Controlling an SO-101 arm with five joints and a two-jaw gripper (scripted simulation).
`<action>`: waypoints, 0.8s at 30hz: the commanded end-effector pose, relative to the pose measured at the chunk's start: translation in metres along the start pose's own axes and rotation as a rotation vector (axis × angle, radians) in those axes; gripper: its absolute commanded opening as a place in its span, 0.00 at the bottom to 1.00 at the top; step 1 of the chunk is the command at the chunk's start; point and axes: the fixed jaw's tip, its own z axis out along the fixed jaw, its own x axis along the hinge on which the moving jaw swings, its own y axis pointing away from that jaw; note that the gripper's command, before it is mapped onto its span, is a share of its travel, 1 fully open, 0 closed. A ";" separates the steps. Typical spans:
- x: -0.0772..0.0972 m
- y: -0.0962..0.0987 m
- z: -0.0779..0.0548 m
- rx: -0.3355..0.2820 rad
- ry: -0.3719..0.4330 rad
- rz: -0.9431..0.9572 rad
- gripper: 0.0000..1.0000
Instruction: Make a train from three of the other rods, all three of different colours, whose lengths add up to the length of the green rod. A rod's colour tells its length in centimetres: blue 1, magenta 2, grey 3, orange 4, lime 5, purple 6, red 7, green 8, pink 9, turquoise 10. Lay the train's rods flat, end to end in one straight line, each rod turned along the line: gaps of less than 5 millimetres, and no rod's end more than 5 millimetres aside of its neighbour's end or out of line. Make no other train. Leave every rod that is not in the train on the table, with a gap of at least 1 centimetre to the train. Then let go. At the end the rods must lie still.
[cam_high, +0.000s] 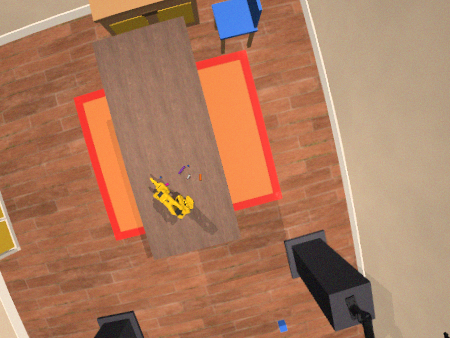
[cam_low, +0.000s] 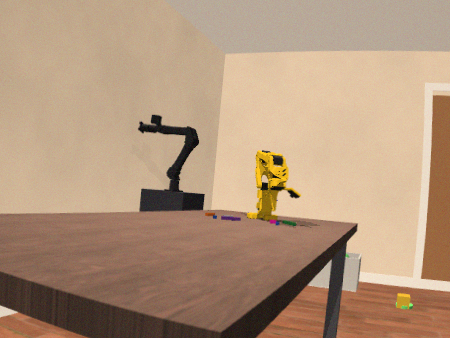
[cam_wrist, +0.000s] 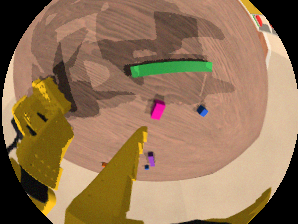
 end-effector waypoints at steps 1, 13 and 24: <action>0.000 -0.007 -0.006 0.043 -0.004 -0.007 1.00; -0.001 -0.012 -0.012 0.077 -0.005 -0.021 1.00; -0.001 -0.012 -0.009 0.079 -0.006 0.001 1.00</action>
